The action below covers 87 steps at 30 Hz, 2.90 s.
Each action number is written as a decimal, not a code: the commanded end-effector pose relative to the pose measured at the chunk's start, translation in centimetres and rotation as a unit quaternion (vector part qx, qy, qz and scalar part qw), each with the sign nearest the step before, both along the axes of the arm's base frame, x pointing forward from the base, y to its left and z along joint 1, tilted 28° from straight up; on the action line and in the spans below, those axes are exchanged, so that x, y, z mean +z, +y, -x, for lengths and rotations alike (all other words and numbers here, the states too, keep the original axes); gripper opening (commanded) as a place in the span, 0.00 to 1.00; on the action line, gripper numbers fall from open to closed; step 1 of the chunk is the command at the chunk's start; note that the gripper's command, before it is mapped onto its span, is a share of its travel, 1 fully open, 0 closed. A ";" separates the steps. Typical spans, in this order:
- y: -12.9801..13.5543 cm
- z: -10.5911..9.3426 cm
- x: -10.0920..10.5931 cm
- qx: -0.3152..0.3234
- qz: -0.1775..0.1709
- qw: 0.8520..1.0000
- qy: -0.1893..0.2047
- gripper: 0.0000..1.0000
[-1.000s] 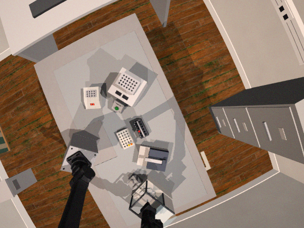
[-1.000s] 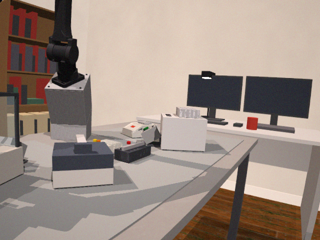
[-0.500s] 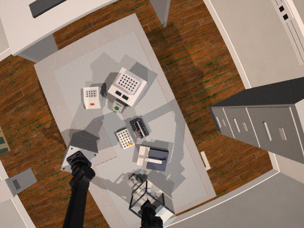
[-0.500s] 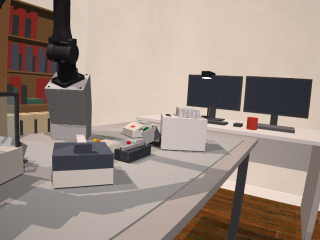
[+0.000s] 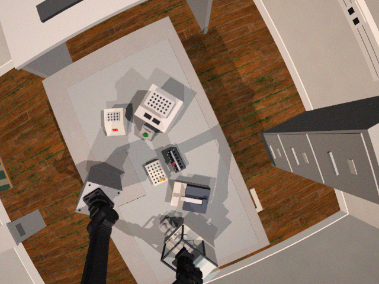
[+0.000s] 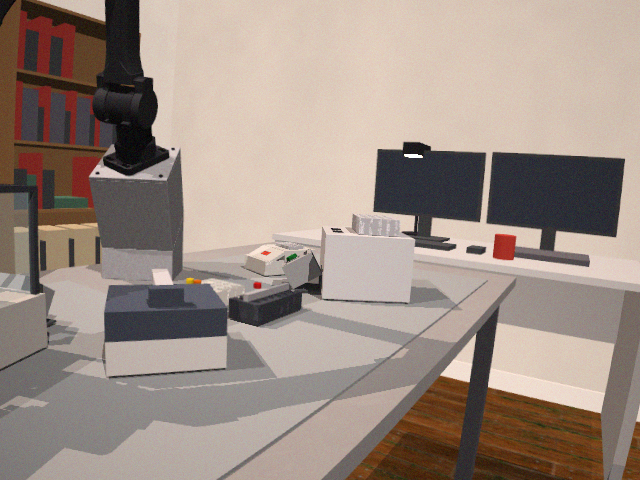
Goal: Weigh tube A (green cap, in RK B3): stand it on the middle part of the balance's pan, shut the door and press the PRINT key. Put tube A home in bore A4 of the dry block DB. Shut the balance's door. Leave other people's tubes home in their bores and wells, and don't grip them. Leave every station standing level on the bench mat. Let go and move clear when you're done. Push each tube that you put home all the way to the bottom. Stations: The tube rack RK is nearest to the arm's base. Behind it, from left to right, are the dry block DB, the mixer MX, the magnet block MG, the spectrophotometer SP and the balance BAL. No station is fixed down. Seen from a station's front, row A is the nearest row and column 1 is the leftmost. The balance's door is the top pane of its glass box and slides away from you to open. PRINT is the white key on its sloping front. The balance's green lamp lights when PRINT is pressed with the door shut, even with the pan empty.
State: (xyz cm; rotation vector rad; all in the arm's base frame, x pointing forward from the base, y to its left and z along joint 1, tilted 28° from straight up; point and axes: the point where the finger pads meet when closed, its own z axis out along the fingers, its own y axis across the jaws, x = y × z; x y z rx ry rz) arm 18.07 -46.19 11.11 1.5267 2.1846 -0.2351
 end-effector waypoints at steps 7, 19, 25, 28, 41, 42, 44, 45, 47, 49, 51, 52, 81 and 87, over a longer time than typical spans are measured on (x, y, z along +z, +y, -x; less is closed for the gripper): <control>-0.7 -0.3 1.0 -0.001 0.011 1.000 -0.004 0.09; -0.7 -0.3 1.0 -0.001 0.011 1.000 -0.004 0.09; -0.7 -0.3 1.0 -0.001 0.011 1.000 -0.004 0.09; -0.7 -0.3 1.0 -0.001 0.011 1.000 -0.004 0.09; -0.7 -0.3 1.0 -0.001 0.011 1.000 -0.004 0.09; -0.7 -0.3 1.0 -0.001 0.011 1.000 -0.004 0.09; -0.7 -0.3 1.0 -0.001 0.011 1.000 -0.004 0.09; -0.7 -0.3 1.0 -0.001 0.011 1.000 -0.004 0.09; -0.7 -0.3 1.0 -0.001 0.011 1.000 -0.004 0.09; -0.7 -0.3 1.0 -0.001 0.011 1.000 -0.004 0.09; -0.7 -0.3 1.0 -0.001 0.011 1.000 -0.004 0.09; -0.7 -0.3 1.0 -0.001 0.011 1.000 -0.004 0.09; -0.5 -0.9 -0.3 0.000 0.001 1.000 -0.002 0.09; -0.5 -0.9 -0.3 0.000 0.001 1.000 -0.002 0.09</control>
